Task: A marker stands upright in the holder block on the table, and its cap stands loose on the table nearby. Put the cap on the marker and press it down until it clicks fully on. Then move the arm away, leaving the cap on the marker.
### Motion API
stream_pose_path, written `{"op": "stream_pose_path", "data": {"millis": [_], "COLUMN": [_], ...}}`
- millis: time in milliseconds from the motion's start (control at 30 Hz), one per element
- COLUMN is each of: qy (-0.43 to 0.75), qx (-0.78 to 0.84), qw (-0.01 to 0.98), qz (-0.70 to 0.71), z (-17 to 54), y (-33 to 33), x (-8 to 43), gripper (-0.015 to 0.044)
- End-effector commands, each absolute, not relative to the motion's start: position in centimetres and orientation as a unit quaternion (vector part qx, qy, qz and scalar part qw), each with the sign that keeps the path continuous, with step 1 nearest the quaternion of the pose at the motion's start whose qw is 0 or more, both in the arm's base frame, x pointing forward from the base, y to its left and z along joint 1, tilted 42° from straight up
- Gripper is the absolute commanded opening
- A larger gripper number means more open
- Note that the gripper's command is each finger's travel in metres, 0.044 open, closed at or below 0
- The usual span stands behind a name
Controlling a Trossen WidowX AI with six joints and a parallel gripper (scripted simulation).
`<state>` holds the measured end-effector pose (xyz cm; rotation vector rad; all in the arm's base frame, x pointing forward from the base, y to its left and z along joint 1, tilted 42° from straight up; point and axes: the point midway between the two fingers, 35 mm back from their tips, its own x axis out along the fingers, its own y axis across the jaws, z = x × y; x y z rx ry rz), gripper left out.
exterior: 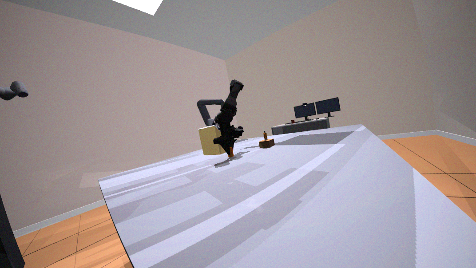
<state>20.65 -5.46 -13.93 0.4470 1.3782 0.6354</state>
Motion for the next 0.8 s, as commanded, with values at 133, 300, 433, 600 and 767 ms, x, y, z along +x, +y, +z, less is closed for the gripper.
{"op": "stream_pose_path", "data": {"millis": [133,300,433,600,767], "qy": [0.619,0.62,0.62,0.62,0.62], "qx": [0.202,0.202,0.202,0.202,0.202], "qw": [0.703,0.703,0.703,0.703,0.703], "qz": [0.285,0.285,0.284,0.284,0.285], "z": [-13.7,-12.6,-11.7,-10.5,-9.5], "y": [-5.7,-6.8,-7.6,-8.6,-9.4], "x": [20.7,20.7,20.6,20.4,20.2], "gripper": [0.0008,0.0,0.0,0.0,0.0]}}
